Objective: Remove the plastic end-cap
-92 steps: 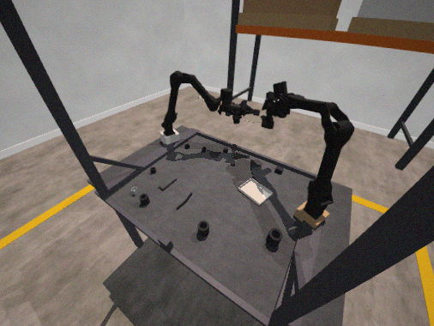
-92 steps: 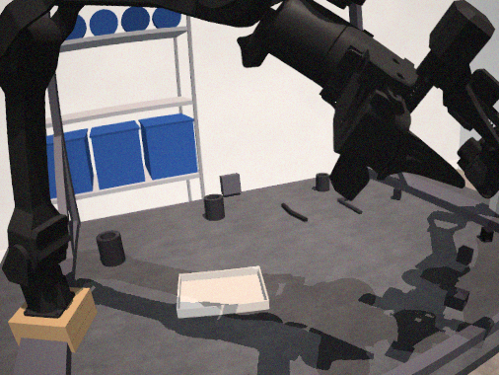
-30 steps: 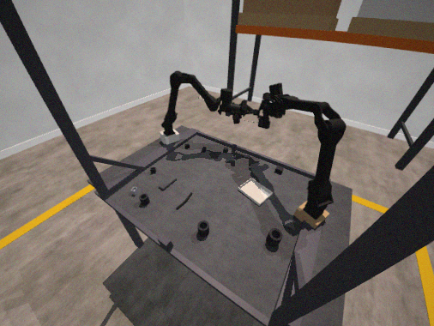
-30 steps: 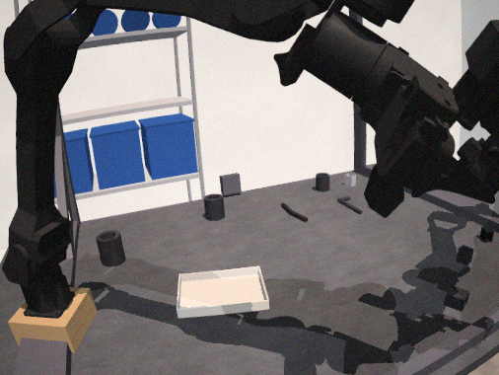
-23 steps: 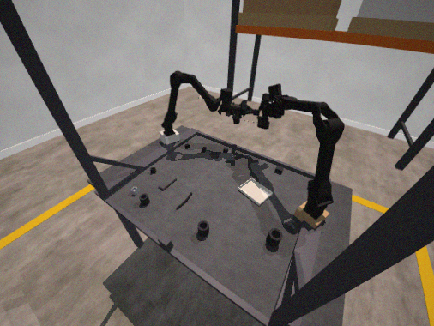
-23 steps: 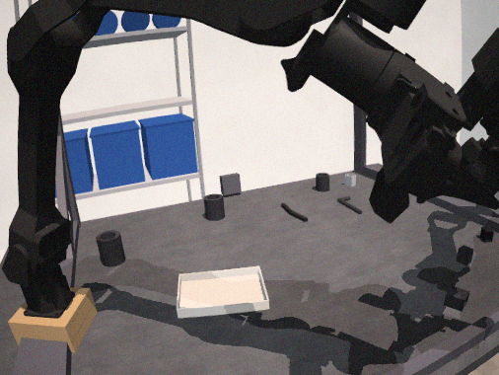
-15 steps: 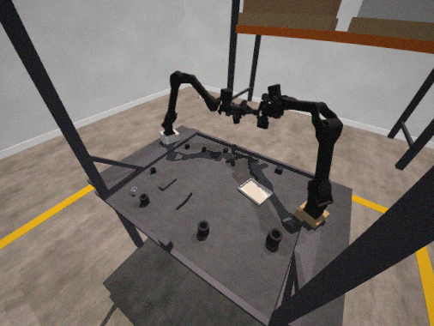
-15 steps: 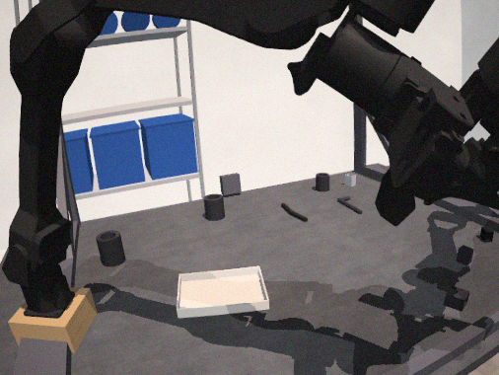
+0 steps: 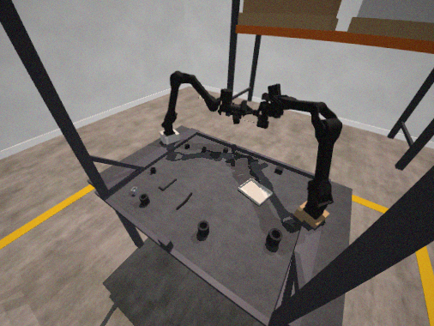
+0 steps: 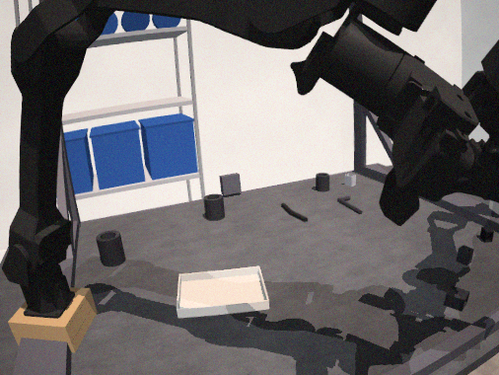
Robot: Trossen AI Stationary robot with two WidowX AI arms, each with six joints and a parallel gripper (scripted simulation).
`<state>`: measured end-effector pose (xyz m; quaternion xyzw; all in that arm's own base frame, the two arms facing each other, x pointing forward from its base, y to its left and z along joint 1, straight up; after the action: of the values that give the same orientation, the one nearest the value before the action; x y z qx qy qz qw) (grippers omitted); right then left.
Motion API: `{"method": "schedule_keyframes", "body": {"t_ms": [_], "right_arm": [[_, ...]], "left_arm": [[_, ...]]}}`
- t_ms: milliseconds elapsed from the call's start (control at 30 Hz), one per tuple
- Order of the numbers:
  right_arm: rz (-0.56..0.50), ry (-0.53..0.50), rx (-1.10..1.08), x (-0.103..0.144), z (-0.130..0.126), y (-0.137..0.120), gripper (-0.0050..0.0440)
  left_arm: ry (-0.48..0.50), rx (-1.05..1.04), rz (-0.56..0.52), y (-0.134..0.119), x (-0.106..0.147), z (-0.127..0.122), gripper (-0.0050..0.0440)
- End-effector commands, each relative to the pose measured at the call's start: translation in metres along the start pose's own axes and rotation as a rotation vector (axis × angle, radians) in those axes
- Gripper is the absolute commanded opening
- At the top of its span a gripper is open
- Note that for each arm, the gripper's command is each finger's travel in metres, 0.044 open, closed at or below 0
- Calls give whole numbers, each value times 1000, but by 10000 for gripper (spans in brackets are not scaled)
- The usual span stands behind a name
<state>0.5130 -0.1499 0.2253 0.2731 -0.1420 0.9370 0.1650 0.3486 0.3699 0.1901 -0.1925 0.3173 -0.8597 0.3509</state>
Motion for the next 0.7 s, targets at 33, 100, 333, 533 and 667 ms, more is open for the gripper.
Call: {"method": "schedule_keyframes", "body": {"t_ms": [33,100,333,533,667], "right_arm": [[11,21,2,6,8,-4,0],[11,21,2,6,8,-4,0],[11,21,2,6,8,-4,0],[11,21,2,6,8,-4,0],[11,21,2,6,8,-4,0]], "left_arm": [[30,4,26,-11,4,13,0],[30,4,27,-11,6,13,0],[30,4,27,-11,11,13,0],[31,4,29,-12,17,13,0],[31,5,31,-13,22,13,0]]}}
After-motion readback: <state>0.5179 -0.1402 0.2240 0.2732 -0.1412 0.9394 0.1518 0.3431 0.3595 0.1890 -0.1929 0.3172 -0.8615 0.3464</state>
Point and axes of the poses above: on each arm, the point midway between the two fingers, 35 mm back from their tips, its own x axis back along the fingers, its own z axis across the jaws, y = z × x, the point moved 1 cm from there along x, back along the fingers, and after that the axes turned 8 degrees about x, right-handed, at the moved point
